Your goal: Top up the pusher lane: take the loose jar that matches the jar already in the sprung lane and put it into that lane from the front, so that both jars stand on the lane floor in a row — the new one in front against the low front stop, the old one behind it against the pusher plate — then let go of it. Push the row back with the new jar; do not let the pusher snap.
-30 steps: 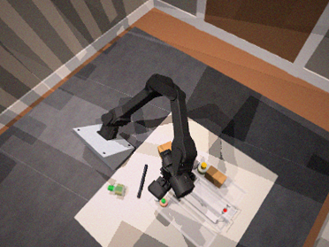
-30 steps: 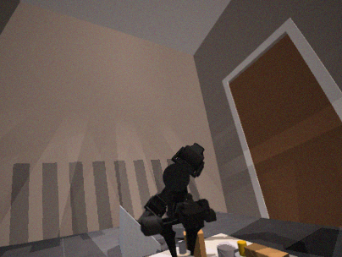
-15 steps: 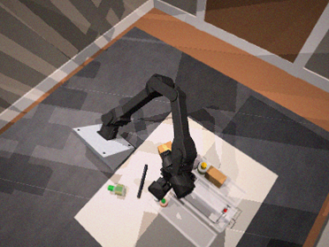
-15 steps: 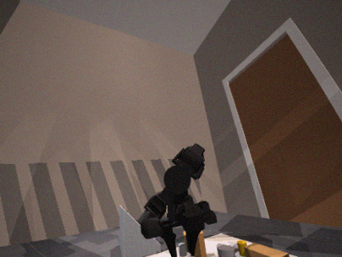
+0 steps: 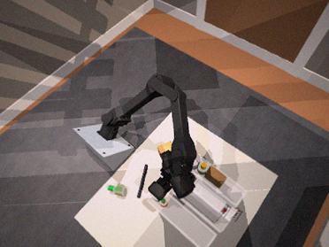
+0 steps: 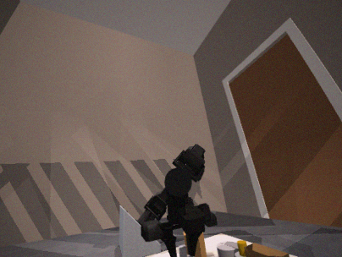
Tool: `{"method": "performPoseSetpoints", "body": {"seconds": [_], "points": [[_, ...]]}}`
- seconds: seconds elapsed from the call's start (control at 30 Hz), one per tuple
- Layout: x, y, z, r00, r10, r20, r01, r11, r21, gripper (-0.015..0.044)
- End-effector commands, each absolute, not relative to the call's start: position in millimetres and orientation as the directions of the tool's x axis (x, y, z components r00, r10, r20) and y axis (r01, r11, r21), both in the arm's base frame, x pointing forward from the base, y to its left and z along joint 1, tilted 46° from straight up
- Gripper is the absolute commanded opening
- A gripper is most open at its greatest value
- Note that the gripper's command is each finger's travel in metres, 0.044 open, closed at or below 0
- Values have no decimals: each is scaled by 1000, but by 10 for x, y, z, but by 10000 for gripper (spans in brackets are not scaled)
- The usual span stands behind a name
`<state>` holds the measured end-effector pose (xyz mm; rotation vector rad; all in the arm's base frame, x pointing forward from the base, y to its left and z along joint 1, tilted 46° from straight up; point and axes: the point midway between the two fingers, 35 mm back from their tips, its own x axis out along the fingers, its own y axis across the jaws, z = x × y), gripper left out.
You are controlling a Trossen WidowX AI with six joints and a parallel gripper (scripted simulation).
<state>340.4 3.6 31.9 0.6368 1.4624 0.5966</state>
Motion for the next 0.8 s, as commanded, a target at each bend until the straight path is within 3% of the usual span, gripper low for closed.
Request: {"method": "performPoseSetpoints", "body": {"seconds": [0.0,0.77], "points": [[3435,57,323,39,715,-698,8,699,715,0],[3425,118,278,39,715,-698,8,698,716,0]]}}
